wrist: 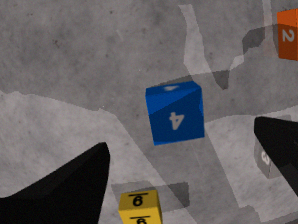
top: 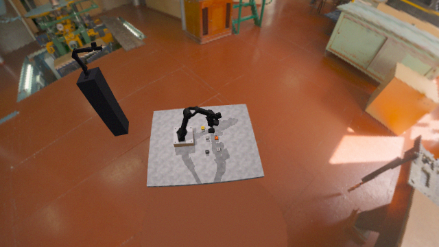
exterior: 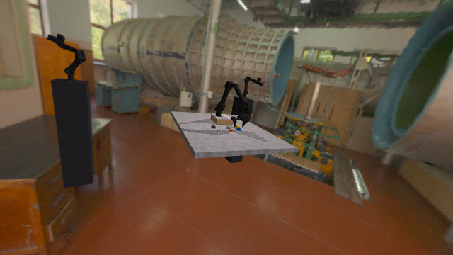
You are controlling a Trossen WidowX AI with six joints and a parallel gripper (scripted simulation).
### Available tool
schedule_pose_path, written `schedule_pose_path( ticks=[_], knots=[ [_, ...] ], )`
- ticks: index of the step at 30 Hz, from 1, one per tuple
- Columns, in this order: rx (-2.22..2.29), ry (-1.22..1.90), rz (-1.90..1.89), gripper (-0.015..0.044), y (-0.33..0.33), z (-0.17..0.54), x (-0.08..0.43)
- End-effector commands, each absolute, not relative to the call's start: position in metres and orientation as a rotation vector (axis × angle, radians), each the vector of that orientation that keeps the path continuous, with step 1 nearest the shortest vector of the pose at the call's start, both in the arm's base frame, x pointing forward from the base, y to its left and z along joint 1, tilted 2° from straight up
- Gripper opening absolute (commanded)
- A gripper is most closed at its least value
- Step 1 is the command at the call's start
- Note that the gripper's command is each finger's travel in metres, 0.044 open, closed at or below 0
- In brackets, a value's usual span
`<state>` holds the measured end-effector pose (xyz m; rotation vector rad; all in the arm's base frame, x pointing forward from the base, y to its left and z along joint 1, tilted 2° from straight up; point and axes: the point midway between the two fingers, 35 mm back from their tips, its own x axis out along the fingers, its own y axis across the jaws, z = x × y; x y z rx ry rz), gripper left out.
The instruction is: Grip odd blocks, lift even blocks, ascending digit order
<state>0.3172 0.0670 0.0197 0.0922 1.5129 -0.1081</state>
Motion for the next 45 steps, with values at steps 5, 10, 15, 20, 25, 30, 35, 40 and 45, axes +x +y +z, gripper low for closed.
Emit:
schedule_pose_path(
  ticks=[5, 10, 15, 20, 25, 30, 35, 40, 45],
  knots=[
    [0.095, 1.500, -0.110, 0.0321, 0.068, 0.058, 0.320],
    [0.095, 1.500, -0.110, 0.0190, 0.069, 0.116, 0.314],
    [0.095, 1.500, -0.110, 0.0120, 0.069, 0.116, 0.314],
    [0.095, 1.500, -0.110, 0.0120, 0.069, 0.116, 0.314],
    [0.096, 1.500, -0.112, 0.0120, 0.058, 0.117, 0.319],
    [0.098, 1.499, -0.125, 0.0120, -0.010, 0.120, 0.339],
    [0.100, 1.498, -0.142, 0.0120, -0.097, 0.123, 0.343],
    [0.082, 1.498, -0.133, 0.0120, -0.167, 0.125, 0.333],
    [0.077, 1.498, -0.128, 0.0120, -0.179, 0.125, 0.330]
  ],
)
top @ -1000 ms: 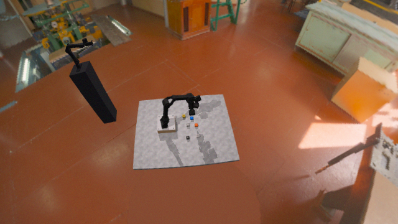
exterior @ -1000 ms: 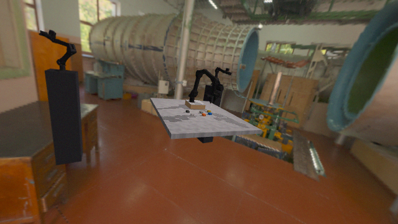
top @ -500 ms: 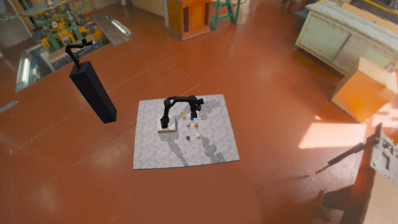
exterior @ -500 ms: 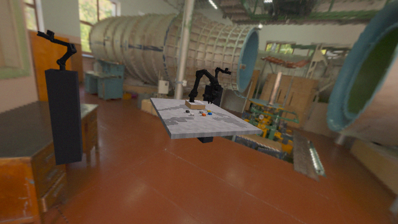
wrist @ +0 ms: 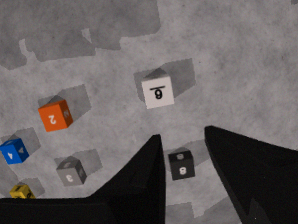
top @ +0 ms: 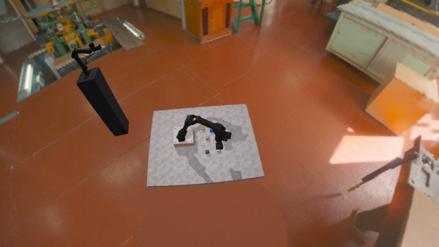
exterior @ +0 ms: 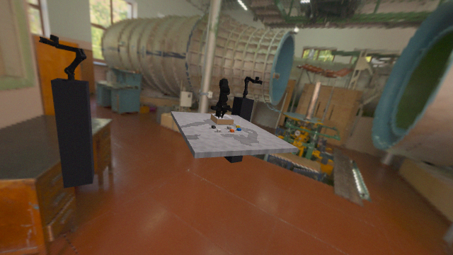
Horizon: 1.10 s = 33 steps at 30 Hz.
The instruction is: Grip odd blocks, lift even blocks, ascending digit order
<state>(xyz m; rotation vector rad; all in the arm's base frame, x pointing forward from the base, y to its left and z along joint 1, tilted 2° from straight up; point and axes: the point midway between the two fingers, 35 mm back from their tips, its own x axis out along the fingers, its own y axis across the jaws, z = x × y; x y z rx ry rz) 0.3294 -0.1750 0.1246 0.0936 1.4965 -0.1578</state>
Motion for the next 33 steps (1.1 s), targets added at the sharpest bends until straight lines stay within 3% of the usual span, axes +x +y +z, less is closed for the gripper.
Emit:
schedule_pose_path(
  ticks=[1, 2, 9, 13, 33],
  knots=[
    [0.077, 1.498, -0.128, 0.0120, -0.179, 0.125, 0.330],
    [0.077, 1.498, -0.128, 0.0120, -0.179, 0.125, 0.330],
    [0.077, 1.498, -0.128, 0.0304, -0.182, 0.046, 0.335],
    [0.077, 1.498, -0.128, 0.0400, -0.182, 0.044, 0.335],
    [0.077, 1.498, -0.128, 0.0400, -0.183, 0.017, 0.337]
  ],
)
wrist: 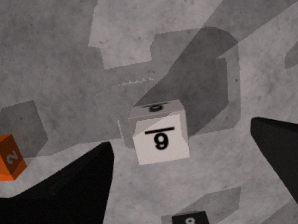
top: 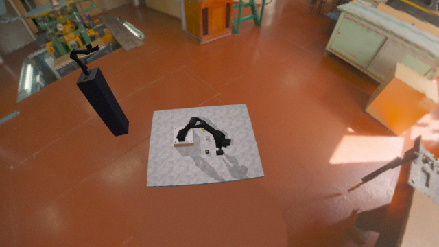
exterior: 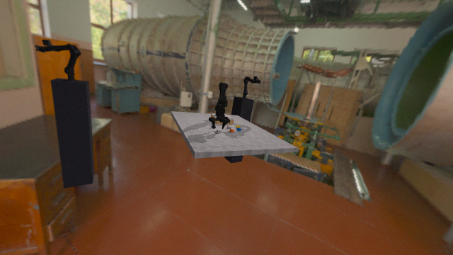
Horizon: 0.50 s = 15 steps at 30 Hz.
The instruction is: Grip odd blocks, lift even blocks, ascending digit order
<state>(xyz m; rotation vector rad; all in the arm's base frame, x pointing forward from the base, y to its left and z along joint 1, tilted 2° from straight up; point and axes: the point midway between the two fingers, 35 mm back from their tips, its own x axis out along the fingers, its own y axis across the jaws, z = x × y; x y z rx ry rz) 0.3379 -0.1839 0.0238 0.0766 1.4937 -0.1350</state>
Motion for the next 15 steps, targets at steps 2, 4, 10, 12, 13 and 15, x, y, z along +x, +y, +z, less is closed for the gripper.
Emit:
schedule_pose_path(
  ticks=[2, 4, 10, 12, 13, 15],
  knots=[
    [0.077, 1.498, -0.128, 0.0400, -0.1832, 0.0133, 0.3372],
    [0.077, 1.498, -0.128, 0.0400, -0.1832, 0.0100, 0.3373],
    [0.077, 1.498, -0.128, 0.0321, -0.1832, 0.0076, 0.3373],
    [0.077, 1.498, -0.128, 0.0269, -0.1832, 0.0076, 0.3373],
    [0.077, 1.498, -0.128, 0.0242, -0.1832, 0.0076, 0.3373],
    [0.077, 1.498, -0.128, 0.0190, -0.1832, 0.0076, 0.3373]
  ],
)
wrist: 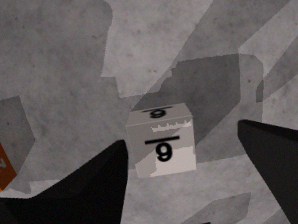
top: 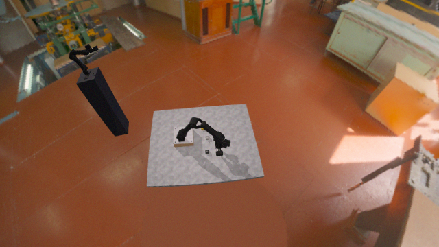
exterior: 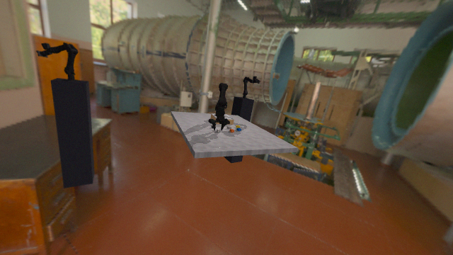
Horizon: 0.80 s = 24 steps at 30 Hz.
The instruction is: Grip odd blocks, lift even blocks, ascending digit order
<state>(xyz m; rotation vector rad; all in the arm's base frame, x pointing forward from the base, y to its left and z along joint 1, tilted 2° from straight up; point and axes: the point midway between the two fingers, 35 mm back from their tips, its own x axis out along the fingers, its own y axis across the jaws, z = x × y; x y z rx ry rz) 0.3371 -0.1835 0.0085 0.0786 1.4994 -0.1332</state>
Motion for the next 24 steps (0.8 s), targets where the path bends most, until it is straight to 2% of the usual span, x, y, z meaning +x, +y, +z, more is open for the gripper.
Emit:
schedule_pose_path(
  ticks=[1, 3, 24],
  knots=[
    [0.077, 1.498, -0.128, 0.0164, -0.1832, 0.0076, 0.3373],
    [0.077, 1.498, -0.128, 0.0120, -0.1832, 0.0076, 0.3373],
    [0.077, 1.498, -0.128, 0.0120, -0.1832, 0.0090, 0.3373]
  ],
)
